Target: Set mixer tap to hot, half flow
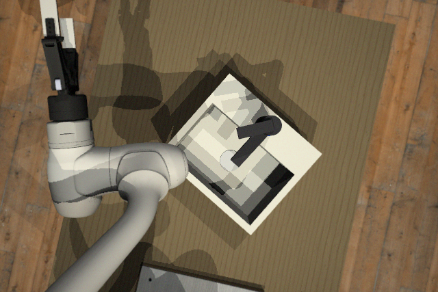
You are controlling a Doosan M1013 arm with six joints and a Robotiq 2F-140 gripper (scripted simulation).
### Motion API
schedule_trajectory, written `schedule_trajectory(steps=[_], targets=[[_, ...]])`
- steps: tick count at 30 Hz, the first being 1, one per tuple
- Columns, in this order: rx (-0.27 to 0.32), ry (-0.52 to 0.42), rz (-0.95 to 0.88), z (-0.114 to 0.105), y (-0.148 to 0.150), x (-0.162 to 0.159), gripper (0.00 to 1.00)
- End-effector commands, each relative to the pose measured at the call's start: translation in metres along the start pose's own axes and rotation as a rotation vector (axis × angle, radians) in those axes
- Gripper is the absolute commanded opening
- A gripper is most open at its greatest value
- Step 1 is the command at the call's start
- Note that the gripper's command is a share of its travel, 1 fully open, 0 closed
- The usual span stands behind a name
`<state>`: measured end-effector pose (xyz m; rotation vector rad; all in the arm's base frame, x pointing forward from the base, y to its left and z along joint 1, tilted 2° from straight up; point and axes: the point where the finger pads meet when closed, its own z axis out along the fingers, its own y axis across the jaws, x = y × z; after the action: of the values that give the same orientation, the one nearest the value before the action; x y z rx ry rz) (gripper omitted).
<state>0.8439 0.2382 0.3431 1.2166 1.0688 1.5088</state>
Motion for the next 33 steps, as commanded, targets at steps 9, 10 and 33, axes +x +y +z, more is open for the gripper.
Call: schedule_trajectory(steps=[9, 10, 33], targets=[[0.0, 0.0, 0.0, 0.0, 0.0, 0.0, 1.0], [0.0, 0.0, 0.0, 0.0, 0.0, 0.0, 1.0], [0.241, -0.047, -0.097, 0.038, -0.025, -0.056, 1.0]])
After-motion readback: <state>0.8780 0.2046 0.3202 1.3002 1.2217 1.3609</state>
